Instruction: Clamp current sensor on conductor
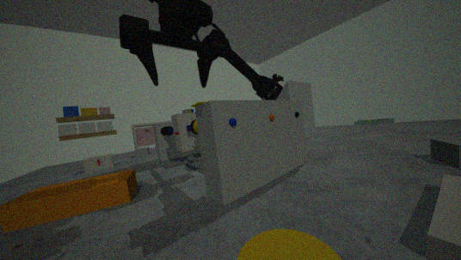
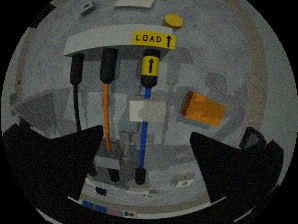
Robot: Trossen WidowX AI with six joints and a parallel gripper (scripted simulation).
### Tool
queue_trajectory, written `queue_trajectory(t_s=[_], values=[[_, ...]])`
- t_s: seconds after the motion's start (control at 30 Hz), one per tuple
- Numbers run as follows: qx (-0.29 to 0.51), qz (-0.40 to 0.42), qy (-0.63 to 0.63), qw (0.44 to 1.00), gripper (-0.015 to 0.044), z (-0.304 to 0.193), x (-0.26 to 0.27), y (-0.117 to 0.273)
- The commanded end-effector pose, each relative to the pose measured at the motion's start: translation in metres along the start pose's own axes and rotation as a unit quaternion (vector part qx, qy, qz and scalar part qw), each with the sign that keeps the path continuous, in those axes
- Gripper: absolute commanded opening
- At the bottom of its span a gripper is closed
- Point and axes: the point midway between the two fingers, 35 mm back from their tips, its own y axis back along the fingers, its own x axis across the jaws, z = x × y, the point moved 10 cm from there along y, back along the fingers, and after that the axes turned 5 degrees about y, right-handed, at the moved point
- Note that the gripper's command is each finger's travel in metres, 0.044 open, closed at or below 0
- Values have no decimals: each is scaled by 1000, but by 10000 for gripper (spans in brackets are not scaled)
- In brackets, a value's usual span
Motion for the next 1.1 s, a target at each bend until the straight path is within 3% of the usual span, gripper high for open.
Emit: queue_trajectory(t_s=[0.0,0.17,0.37,0.53,0.7,1.0,1.07], values=[[-1,2,-1,1000,440,0,0,0],[7,-11,-29,999,440,6,3,0],[30,-127,-287,949,440,57,38,-6],[-8,-229,-490,841,440,89,78,-14],[-95,-310,-657,680,440,109,125,-26],[-223,-352,-774,476,440,115,176,-40],[-233,-353,-781,460,440,115,179,-41]])
